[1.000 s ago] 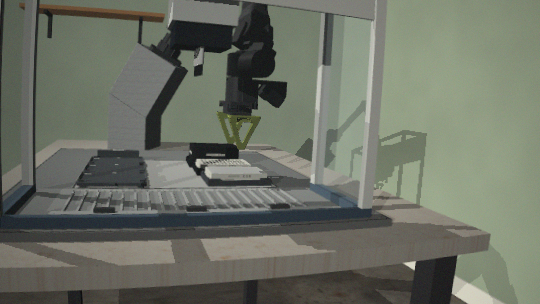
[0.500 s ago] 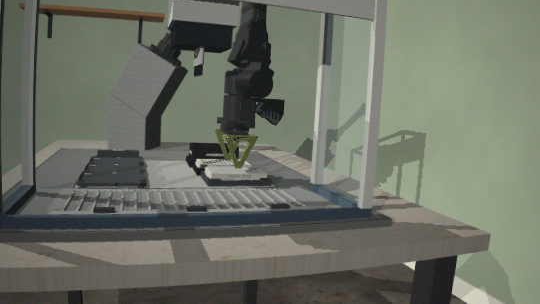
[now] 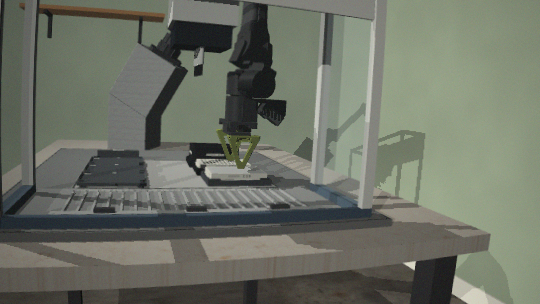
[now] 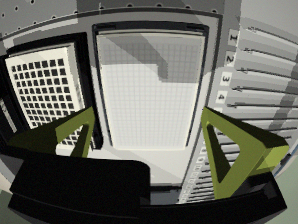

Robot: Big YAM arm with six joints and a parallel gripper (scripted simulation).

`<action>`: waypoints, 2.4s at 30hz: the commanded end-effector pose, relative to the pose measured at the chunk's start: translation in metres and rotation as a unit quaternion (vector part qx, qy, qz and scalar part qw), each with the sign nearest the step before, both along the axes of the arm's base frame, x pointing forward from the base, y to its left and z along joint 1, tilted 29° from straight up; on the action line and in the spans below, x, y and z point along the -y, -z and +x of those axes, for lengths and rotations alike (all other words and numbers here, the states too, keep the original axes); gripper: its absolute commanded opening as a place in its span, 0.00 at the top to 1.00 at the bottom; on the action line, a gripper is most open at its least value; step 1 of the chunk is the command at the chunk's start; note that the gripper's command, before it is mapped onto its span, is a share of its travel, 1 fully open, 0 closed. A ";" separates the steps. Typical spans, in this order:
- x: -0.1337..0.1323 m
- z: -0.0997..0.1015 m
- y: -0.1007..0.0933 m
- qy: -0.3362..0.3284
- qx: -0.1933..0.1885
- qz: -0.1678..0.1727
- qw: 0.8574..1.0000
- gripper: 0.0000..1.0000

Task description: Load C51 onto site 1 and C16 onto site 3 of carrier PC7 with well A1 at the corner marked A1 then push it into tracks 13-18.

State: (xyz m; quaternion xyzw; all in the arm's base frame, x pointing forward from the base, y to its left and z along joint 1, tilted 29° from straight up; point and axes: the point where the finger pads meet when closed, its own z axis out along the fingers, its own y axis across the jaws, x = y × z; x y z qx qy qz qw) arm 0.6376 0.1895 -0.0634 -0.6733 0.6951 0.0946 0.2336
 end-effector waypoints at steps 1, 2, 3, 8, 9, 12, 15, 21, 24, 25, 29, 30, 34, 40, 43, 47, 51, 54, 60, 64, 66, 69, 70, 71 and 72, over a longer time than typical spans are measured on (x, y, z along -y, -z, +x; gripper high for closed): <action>0.008 0.024 -0.021 0.013 0.027 0.006 1.000 0.00; 0.008 0.024 -0.021 0.013 0.027 0.006 1.000 0.00; 0.008 0.024 -0.021 0.013 0.027 0.006 1.000 0.00; 0.008 0.024 -0.021 0.013 0.027 0.006 1.000 0.00; 0.008 0.024 -0.021 0.013 0.027 0.006 1.000 0.00; 0.008 0.024 -0.021 0.013 0.027 0.006 1.000 0.00; 0.008 0.024 -0.021 0.013 0.027 0.006 1.000 0.00; 0.011 0.024 -0.021 0.014 0.020 0.005 1.000 0.00; 0.010 0.028 -0.038 0.014 0.033 0.007 0.999 0.00; 0.010 0.029 -0.039 0.014 0.033 0.007 0.999 0.00; 0.010 0.028 -0.036 0.014 0.031 0.007 0.999 0.00; 0.010 0.028 -0.036 0.014 0.031 0.007 0.999 0.00; 0.010 0.028 -0.036 0.014 0.031 0.007 0.999 0.00; 0.010 0.028 -0.036 0.014 0.031 0.007 0.999 0.00; 0.010 0.028 -0.036 0.014 0.031 0.007 0.999 0.00; 0.007 0.025 -0.025 0.013 0.021 0.005 1.000 0.00; 0.007 0.025 -0.026 0.013 0.021 0.005 1.000 0.00; 0.007 0.025 -0.026 0.013 0.021 0.005 1.000 0.00; 0.007 0.025 -0.026 0.013 0.021 0.005 1.000 0.00; 0.007 0.025 -0.026 0.013 0.021 0.005 1.000 0.00; 0.007 0.025 -0.026 0.013 0.021 0.005 1.000 0.00; 0.007 0.025 -0.026 0.013 0.021 0.005 1.000 0.00; 0.007 0.025 -0.026 0.013 0.021 0.005 1.000 0.00; 0.007 0.025 -0.026 0.013 0.021 0.005 1.000 0.00; 0.007 0.025 -0.026 0.013 0.021 0.005 1.000 0.00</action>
